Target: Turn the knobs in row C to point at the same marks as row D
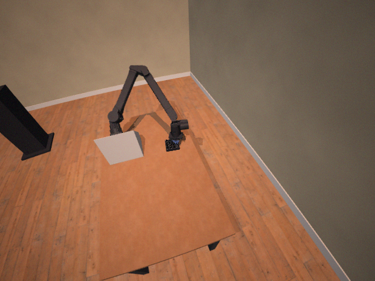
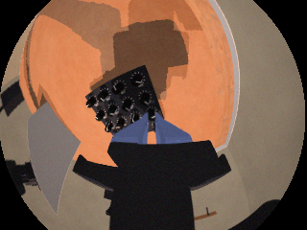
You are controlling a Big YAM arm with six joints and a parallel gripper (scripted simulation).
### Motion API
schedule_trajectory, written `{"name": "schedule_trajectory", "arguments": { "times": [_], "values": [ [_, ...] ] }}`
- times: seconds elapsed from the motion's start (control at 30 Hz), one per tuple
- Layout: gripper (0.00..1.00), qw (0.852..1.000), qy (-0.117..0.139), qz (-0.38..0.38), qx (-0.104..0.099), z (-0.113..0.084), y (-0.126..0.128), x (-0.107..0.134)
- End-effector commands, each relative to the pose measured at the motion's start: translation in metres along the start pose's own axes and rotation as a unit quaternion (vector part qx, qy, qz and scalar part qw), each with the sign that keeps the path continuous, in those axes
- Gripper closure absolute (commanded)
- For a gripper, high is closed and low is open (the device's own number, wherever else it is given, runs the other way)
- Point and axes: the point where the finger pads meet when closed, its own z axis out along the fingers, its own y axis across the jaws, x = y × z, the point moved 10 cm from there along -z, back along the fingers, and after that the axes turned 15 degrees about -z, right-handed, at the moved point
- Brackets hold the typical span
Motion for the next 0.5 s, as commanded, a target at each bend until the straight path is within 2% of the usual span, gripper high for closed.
{"name": "schedule_trajectory", "arguments": {
  "times": [0.0,0.47],
  "values": [
    [0.91,0.998,-0.005,-0.058,-0.006,0.0029,0.0017,0.0024],
    [0.91,0.990,-0.005,-0.137,-0.006,0.0030,0.0019,0.0024]
  ]
}}
